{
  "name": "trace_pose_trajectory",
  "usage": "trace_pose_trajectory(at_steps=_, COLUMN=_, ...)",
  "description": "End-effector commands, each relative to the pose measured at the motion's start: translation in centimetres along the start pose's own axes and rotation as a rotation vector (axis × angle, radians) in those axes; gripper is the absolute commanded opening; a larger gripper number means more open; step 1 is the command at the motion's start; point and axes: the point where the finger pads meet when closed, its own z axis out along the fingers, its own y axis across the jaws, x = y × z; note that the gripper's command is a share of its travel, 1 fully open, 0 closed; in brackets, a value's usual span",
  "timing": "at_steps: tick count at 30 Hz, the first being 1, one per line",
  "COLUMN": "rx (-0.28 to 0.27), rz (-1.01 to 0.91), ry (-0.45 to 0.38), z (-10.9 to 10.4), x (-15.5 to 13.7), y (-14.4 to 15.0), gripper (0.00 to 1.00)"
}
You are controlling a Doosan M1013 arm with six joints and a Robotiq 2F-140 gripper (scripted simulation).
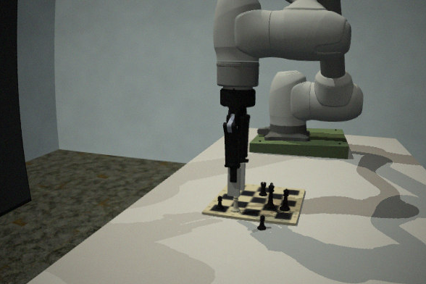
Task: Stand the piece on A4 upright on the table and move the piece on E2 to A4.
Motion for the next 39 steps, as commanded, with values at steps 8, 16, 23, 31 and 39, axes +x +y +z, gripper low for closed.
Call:
trace_pose_trajectory(at_steps=8, rx=0.000, rz=0.000, ry=0.000, z=-4.4, x=0.0, y=0.0, gripper=0.22)
trace_pose_trajectory(at_steps=16, rx=0.000, rz=0.000, ry=0.000, z=-6.0, x=0.0, y=0.0, gripper=0.22)
trace_pose_trajectory(at_steps=23, rx=0.000, rz=0.000, ry=0.000, z=-6.0, x=0.0, y=0.0, gripper=1.00)
trace_pose_trajectory(at_steps=31, rx=0.000, rz=0.000, ry=0.000, z=-6.0, x=0.0, y=0.0, gripper=1.00)
trace_pose_trajectory(at_steps=39, rx=0.000, rz=0.000, ry=0.000, z=-6.0, x=0.0, y=0.0, gripper=1.00)
